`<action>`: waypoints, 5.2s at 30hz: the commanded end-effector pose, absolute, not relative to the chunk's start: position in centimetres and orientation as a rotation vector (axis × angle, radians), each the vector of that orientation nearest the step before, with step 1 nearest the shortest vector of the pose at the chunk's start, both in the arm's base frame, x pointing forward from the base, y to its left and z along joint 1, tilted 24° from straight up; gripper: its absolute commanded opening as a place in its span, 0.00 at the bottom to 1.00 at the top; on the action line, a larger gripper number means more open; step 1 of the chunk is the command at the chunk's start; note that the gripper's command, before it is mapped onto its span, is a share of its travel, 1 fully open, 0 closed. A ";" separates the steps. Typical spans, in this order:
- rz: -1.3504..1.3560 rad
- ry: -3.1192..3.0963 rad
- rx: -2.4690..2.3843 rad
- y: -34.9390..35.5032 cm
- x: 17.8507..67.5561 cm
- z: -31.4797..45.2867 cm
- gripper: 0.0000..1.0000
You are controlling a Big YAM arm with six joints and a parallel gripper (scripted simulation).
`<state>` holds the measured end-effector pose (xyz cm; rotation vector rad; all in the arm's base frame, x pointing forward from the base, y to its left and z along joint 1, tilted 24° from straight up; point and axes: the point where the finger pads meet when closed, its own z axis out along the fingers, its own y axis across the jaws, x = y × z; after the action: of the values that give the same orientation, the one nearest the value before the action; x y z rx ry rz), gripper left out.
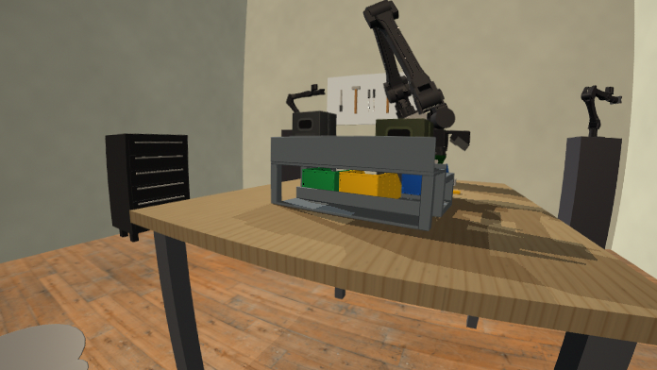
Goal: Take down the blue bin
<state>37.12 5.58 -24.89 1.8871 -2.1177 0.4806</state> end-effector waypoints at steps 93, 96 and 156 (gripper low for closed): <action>0.519 -2.146 1.920 7.2 37.1 -23.8 0.00; 0.519 -2.146 1.920 7.2 36.9 -23.8 0.00; 0.516 -2.144 1.919 7.4 34.5 -24.1 0.00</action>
<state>33.71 5.99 -25.13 1.8881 -2.1192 0.4828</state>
